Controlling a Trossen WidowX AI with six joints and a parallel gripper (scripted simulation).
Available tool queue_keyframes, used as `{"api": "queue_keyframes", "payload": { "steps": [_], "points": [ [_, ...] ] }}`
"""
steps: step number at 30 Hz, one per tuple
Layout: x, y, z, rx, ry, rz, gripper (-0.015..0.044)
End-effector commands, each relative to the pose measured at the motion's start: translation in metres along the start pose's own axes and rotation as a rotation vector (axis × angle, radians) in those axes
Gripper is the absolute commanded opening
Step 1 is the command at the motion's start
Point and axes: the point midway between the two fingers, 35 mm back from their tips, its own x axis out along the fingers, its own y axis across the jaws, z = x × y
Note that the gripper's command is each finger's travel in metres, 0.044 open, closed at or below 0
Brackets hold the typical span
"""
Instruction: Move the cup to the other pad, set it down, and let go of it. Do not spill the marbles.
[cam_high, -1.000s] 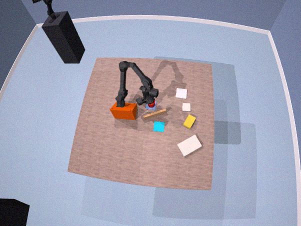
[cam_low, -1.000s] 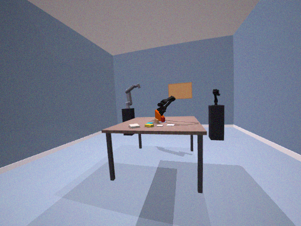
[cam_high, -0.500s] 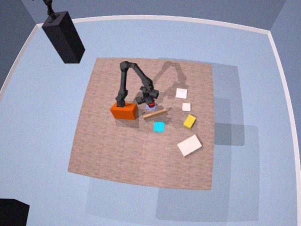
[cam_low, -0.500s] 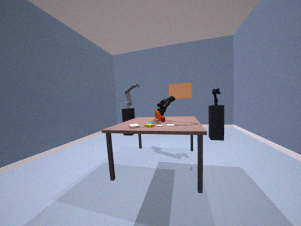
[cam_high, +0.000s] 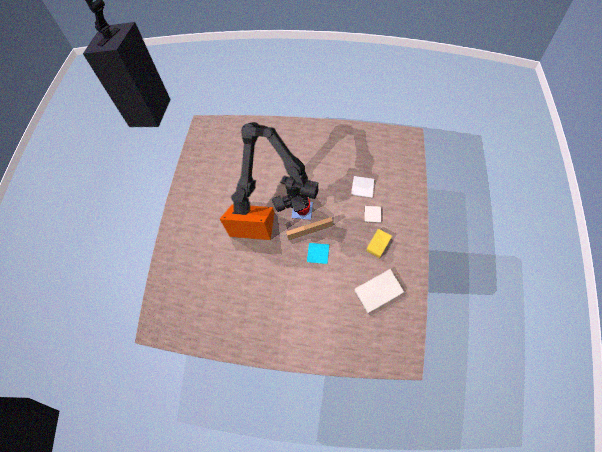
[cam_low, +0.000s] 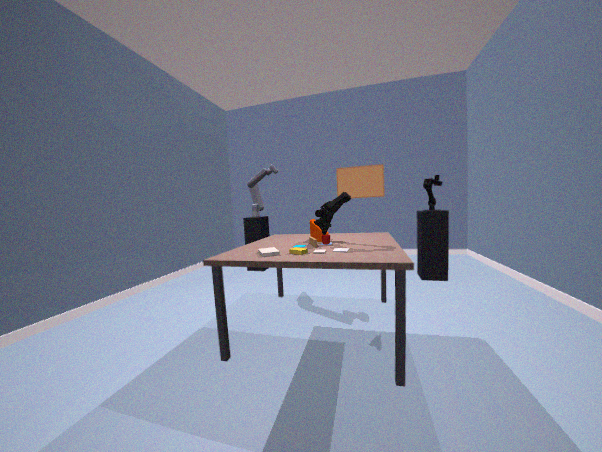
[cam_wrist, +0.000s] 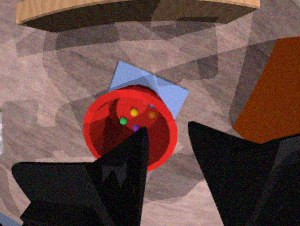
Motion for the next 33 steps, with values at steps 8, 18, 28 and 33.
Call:
{"api": "queue_keyframes", "payload": {
  "steps": [8, 18, 28, 33],
  "points": [
    [0.02, -0.001, -0.001, 0.009, 0.008, -0.002, 0.0148],
    [0.035, -0.002, -0.003, 0.008, 0.011, 0.0, 0.0148],
    [0.039, -0.001, -0.003, 0.001, 0.008, 0.001, 0.0122],
    [0.039, -0.001, -0.003, 0.001, 0.008, 0.001, 0.0049]
  ]
}}
